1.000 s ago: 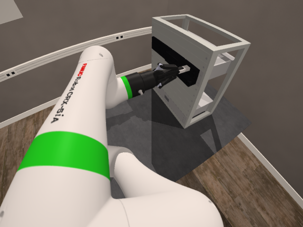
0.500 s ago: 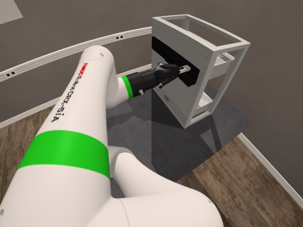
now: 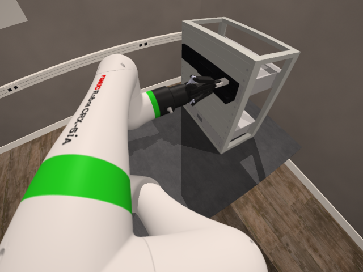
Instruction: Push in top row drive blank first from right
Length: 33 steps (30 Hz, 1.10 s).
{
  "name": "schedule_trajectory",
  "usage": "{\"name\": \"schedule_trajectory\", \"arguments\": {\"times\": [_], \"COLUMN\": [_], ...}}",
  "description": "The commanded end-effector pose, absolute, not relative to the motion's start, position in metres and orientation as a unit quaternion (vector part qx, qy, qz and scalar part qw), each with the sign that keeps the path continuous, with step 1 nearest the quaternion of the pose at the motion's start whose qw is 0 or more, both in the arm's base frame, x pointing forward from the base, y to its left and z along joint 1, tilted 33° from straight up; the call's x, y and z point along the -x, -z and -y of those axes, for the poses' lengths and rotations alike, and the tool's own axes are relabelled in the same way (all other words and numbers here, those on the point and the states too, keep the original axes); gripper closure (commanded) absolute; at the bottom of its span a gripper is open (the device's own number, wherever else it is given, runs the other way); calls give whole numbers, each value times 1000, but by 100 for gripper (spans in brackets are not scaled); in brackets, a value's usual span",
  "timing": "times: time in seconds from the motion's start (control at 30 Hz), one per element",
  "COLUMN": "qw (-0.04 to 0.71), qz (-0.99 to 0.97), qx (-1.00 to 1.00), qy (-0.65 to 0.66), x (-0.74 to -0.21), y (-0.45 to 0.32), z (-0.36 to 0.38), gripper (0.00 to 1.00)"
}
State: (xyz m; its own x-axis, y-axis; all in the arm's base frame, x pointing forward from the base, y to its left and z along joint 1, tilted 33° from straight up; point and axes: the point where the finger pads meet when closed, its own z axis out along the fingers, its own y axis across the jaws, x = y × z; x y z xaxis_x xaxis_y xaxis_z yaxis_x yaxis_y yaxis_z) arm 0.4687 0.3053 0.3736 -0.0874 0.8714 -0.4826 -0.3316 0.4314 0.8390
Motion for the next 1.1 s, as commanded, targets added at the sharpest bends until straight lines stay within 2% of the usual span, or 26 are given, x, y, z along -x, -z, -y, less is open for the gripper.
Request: {"name": "schedule_trajectory", "arguments": {"times": [0.0,1.07], "qw": [632,632], "qz": [-563,-563], "qx": [-240,-240], "qy": [-477,-477], "x": [-469,-472], "y": [-374,-375], "z": [-306,-307], "gripper": [90,90]}}
